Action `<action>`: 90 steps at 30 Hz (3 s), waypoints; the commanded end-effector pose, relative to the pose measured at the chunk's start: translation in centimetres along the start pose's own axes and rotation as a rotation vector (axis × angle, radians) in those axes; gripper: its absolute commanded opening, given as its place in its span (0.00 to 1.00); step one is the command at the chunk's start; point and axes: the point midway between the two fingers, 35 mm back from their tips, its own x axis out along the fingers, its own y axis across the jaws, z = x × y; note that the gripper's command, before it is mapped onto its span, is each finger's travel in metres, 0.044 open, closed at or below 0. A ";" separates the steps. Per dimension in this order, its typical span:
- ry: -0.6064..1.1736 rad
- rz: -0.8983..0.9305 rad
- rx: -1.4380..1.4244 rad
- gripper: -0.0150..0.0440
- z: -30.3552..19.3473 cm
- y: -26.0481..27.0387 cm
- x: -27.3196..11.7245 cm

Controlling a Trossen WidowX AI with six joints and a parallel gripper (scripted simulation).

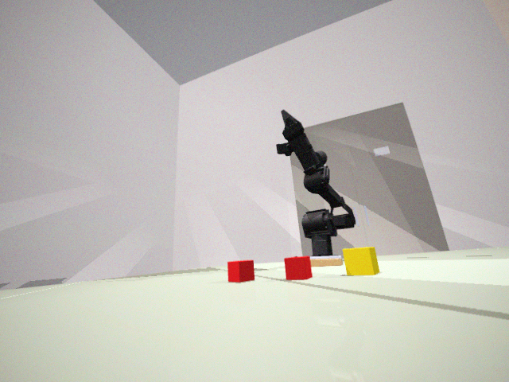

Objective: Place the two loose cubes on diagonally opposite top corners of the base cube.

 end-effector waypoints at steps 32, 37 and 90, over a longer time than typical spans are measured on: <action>0.912 -1.192 -1.528 0.70 3.8 -26.8 0.0; 1.291 -1.272 -1.639 0.70 4.2 -29.9 -2.6; 3.339 -0.206 -0.680 0.70 6.6 -38.2 -24.7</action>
